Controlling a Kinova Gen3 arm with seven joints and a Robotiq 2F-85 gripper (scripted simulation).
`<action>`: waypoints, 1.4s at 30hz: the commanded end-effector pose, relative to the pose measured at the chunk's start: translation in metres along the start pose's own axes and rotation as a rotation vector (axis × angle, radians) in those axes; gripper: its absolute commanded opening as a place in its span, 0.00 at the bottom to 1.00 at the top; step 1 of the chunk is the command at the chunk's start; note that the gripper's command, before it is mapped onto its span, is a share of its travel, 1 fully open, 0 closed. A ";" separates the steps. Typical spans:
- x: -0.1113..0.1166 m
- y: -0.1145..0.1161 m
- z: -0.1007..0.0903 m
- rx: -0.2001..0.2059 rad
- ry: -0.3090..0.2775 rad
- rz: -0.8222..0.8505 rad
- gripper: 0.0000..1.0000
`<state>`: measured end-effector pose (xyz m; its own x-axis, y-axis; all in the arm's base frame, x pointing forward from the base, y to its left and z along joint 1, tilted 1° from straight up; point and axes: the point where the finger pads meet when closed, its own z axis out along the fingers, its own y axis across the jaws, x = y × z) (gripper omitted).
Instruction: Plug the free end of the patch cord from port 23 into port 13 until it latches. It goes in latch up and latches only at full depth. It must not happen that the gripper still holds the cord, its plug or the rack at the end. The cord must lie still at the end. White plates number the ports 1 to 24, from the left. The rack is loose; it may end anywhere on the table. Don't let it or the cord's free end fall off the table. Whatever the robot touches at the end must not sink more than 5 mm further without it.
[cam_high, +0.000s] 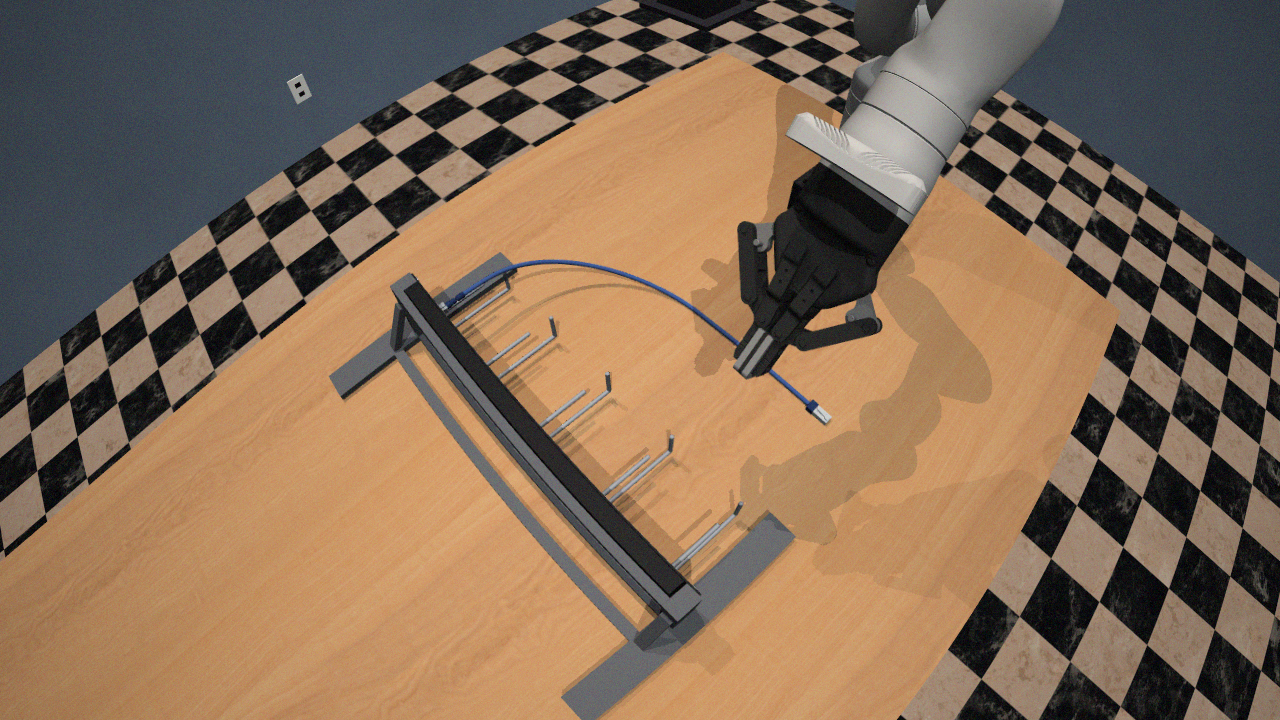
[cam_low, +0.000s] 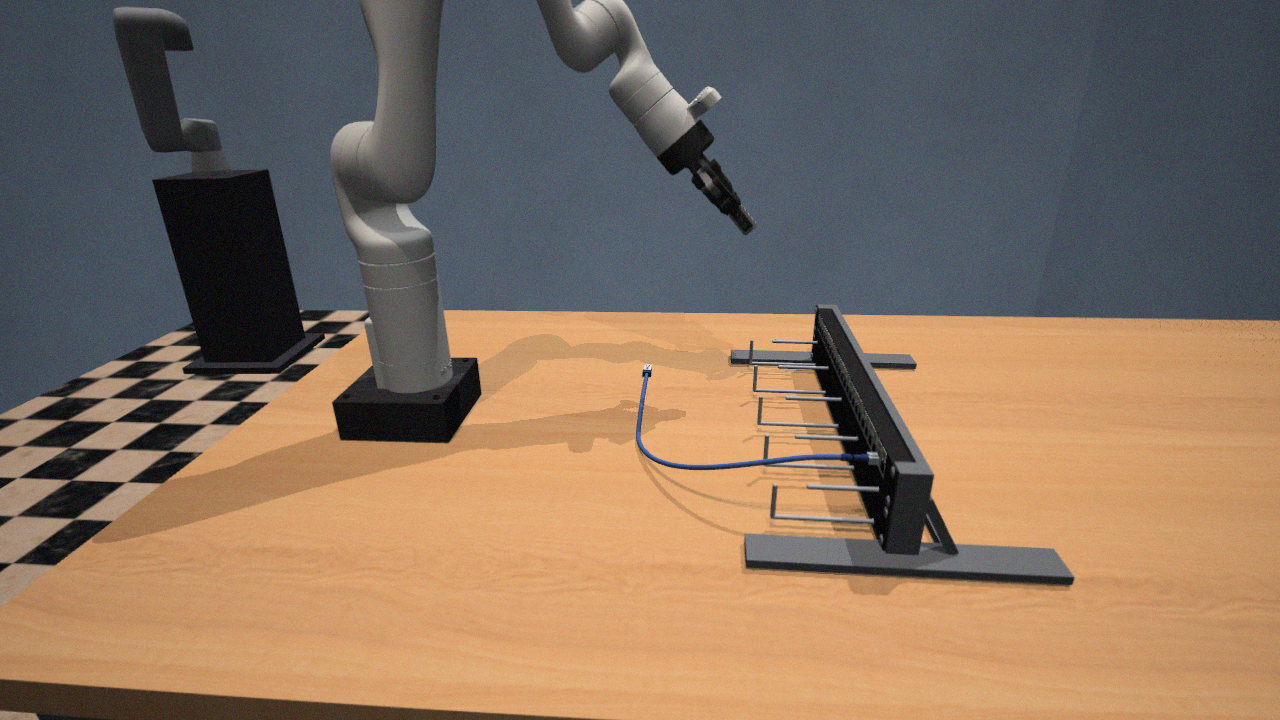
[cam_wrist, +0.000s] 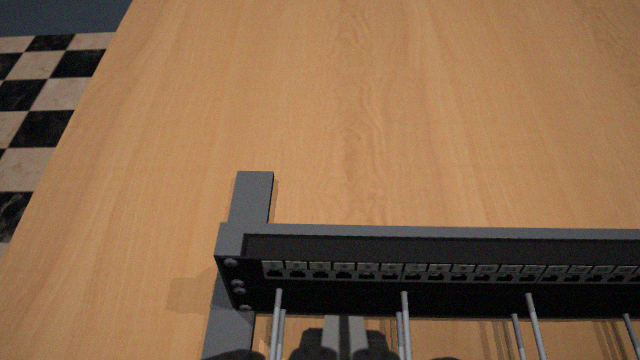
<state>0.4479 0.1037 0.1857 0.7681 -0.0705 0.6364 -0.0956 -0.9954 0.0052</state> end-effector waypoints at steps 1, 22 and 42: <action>0.000 0.001 0.002 -0.004 0.003 0.000 0.00; 0.001 0.000 0.023 -0.002 0.005 0.000 0.00; 0.001 0.000 0.076 0.001 0.007 0.001 0.00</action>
<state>0.4886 0.1126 0.1362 0.7691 -0.0524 0.6370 -0.0718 -0.9974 0.0046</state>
